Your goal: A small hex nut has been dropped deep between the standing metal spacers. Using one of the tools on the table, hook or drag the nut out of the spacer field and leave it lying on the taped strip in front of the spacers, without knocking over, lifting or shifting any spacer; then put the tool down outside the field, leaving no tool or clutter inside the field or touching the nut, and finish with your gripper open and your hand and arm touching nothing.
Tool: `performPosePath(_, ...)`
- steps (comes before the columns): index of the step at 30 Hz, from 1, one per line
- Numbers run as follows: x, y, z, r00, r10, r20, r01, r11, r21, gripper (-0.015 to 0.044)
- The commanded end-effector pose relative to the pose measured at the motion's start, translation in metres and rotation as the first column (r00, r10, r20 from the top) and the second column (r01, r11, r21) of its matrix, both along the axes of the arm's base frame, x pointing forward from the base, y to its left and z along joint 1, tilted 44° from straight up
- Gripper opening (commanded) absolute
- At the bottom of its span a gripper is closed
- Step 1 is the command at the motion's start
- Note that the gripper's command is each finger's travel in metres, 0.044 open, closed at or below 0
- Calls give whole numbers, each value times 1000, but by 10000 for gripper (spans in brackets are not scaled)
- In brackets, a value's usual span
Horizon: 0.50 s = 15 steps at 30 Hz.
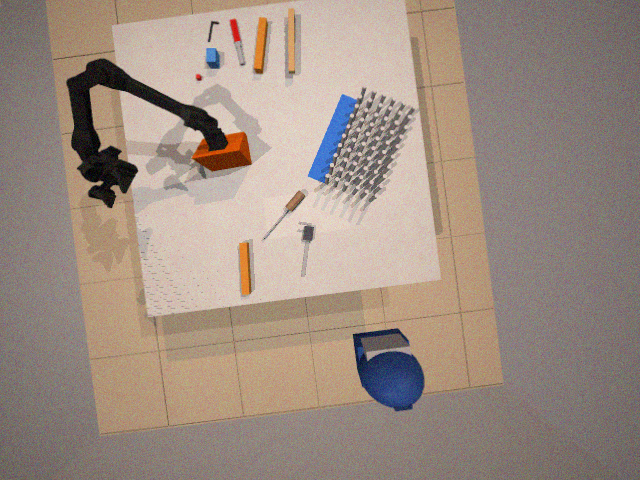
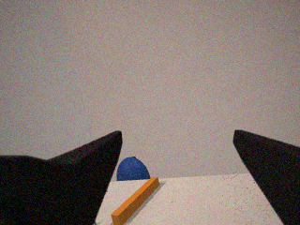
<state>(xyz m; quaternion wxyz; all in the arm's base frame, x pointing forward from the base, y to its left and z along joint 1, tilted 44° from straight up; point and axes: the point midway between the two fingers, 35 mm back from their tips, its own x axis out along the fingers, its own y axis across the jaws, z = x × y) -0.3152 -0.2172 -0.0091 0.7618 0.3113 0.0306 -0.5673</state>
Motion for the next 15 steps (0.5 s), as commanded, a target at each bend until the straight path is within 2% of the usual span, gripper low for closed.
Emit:
performPosePath(1,1,-2,1,1000,5,-1,-5,1000,1,426)
performPosePath(6,51,-57,3,986,165,-12,-164,984,72,440)
performPosePath(15,181,-138,-7,881,469,-52,-445,862,244,440)
